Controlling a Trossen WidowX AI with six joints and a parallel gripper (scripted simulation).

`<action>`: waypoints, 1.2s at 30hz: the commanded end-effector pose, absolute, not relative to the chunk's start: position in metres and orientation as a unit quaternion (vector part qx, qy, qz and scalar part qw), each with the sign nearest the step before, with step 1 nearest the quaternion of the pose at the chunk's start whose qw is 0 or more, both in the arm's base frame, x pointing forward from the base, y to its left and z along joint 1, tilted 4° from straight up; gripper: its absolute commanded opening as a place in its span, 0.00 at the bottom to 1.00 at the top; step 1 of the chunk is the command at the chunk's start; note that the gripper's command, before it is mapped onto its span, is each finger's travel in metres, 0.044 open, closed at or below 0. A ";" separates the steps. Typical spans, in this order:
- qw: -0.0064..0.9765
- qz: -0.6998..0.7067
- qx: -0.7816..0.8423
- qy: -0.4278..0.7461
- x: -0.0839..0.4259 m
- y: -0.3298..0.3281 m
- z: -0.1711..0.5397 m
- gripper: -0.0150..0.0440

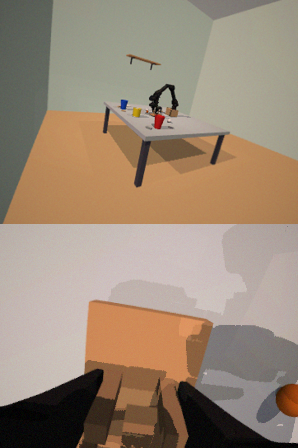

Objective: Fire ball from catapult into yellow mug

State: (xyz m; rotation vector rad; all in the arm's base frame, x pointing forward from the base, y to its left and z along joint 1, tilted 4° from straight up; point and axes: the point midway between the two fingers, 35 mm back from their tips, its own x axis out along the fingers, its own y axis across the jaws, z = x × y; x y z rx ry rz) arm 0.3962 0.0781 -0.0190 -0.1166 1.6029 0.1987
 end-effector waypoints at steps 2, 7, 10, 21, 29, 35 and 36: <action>0.705 0.091 -0.052 0.702 0.404 0.077 0.017 0.25; 0.704 0.091 -0.052 0.702 0.405 0.078 0.015 0.25; 0.704 0.091 -0.052 0.702 0.406 0.079 0.011 0.25; 0.704 0.091 -0.052 0.702 0.406 0.080 -0.007 0.25; 0.704 0.091 -0.052 0.702 0.406 0.081 -0.020 0.25; 0.704 0.091 -0.051 0.703 0.406 0.081 -0.030 0.25; 0.704 0.091 -0.051 0.703 0.406 0.081 -0.032 0.25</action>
